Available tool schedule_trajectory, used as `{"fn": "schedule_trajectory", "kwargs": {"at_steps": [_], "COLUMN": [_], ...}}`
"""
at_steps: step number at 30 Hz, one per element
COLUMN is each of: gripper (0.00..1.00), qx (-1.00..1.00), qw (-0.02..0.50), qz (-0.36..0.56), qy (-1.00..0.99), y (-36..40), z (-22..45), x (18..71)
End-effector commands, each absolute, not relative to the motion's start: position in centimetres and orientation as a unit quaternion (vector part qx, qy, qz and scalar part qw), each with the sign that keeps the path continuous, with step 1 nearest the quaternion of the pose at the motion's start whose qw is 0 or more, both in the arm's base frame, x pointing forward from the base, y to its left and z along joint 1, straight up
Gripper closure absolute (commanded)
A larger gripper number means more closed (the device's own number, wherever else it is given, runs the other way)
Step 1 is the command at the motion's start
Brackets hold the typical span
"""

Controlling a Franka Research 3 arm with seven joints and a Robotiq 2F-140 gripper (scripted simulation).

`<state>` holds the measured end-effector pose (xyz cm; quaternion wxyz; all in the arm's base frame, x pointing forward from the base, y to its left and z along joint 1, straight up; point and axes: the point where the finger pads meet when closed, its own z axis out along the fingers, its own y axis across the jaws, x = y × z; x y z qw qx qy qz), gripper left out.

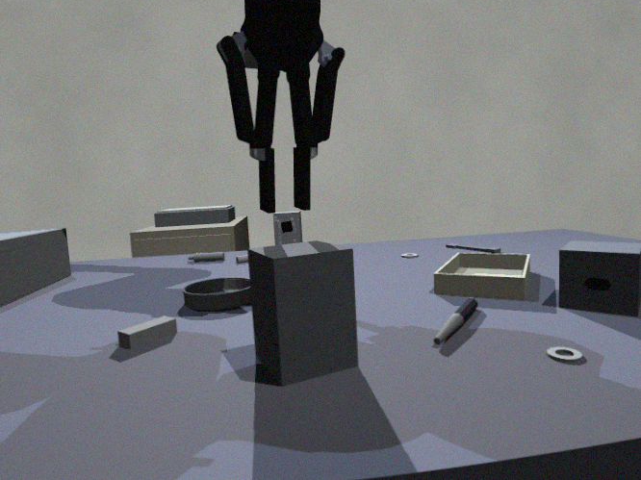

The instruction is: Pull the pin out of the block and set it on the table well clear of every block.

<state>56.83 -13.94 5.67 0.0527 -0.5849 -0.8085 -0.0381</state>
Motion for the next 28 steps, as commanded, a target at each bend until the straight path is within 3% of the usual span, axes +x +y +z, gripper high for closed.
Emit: {"fn": "schedule_trajectory", "kwargs": {"at_steps": [1, 28], "gripper": [0.71, 0.71], "qx": [-0.588, -0.588], "qw": [0.055, 0.054], "qz": [-0.036, -0.035], "qy": [-0.806, -0.807], "y": [-13.89, -13.97], "z": [5.79, 6.46], "x": [56.7, 56.74]}}
